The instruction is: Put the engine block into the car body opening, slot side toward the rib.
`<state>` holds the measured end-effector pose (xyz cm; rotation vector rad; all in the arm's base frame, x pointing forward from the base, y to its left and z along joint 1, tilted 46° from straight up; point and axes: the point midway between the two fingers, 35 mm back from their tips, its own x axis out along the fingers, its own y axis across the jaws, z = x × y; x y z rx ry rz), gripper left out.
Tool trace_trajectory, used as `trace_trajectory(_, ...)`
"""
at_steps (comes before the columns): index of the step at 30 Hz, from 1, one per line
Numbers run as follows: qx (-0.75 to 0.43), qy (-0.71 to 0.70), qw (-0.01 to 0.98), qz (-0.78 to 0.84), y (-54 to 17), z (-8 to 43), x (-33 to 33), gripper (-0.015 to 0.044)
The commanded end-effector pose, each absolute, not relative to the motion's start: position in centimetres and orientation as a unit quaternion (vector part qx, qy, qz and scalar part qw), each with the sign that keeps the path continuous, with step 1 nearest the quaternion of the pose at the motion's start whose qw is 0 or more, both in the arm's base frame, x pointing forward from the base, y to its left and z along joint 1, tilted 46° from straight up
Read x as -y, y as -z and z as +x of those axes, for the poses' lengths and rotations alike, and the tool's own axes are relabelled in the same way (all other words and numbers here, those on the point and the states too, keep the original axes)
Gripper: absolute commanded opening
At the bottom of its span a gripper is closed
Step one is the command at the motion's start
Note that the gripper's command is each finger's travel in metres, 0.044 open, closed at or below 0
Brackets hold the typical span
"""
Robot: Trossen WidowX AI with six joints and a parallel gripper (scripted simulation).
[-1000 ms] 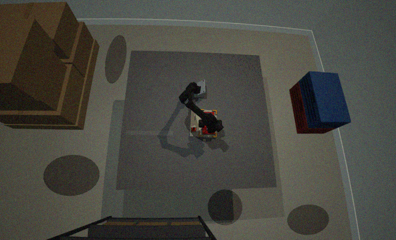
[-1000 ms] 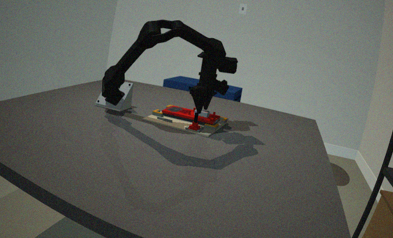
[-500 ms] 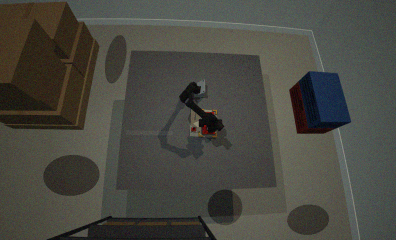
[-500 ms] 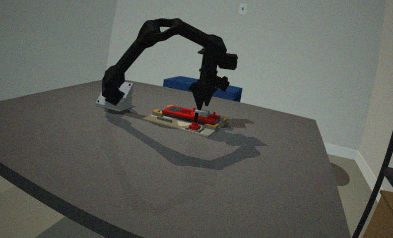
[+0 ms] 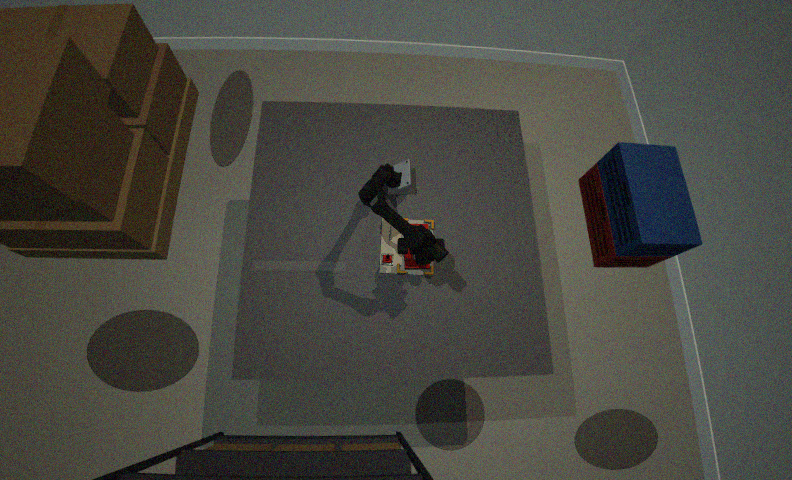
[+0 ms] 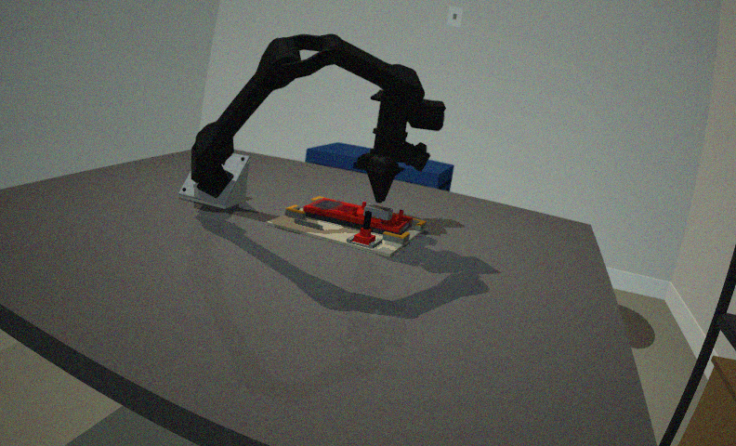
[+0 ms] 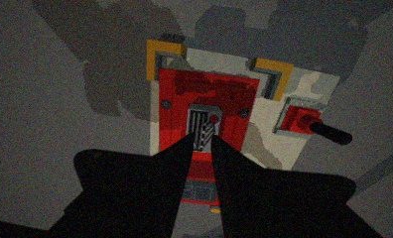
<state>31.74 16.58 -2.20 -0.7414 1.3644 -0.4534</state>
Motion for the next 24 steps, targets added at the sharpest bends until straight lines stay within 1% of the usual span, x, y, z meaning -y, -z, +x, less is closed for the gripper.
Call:
trace_trajectory(1,-0.612,0.203,0.690,-0.329,2.20,31.65,-16.62,0.0000)
trace_trajectory(18,-0.612,0.203,0.690,-0.329,2.20,31.65,-16.62,0.0000)
trace_trajectory(24,-0.612,0.203,0.690,-0.329,2.20,31.65,-16.62,0.0157)
